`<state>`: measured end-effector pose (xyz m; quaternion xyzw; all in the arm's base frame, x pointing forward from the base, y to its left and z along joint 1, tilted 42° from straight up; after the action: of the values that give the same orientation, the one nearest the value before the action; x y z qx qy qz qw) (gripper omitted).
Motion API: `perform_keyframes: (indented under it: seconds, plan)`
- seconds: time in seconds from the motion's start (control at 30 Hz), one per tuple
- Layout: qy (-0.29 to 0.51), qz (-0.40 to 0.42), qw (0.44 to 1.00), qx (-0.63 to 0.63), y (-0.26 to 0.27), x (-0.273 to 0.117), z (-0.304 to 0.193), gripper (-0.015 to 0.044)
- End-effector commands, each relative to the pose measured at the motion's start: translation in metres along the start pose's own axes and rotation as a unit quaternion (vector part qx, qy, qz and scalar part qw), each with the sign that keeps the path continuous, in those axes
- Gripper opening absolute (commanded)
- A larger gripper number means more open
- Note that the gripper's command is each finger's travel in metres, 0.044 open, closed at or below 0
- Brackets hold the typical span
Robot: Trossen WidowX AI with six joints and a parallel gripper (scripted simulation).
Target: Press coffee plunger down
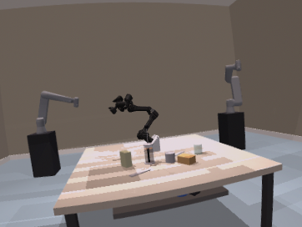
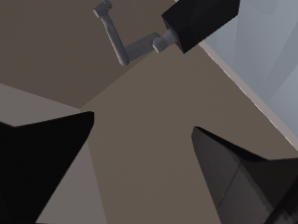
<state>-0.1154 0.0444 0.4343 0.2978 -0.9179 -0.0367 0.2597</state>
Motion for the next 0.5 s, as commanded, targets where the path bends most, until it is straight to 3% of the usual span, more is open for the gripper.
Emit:
perform_keyframes:
  seconds: [0.0,0.47]
  plan:
    - [0.0,-0.002,1.0,-0.002,-0.001,0.0,0.0,0.0426]
    - [0.074,-0.112,0.986,-0.1,-0.052,0.019,-0.027,0.044]
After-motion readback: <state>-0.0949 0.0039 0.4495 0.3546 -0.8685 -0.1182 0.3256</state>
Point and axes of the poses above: the point midway between the two fingers, 35 mm back from their tips, its own x axis out along the fingers, its own y axis across the jaws, z = x × y, the point moved 7 cm from there along -x, back along the fingers, and after that the axes turned 6 degrees about -x, right-handed, at the moved point
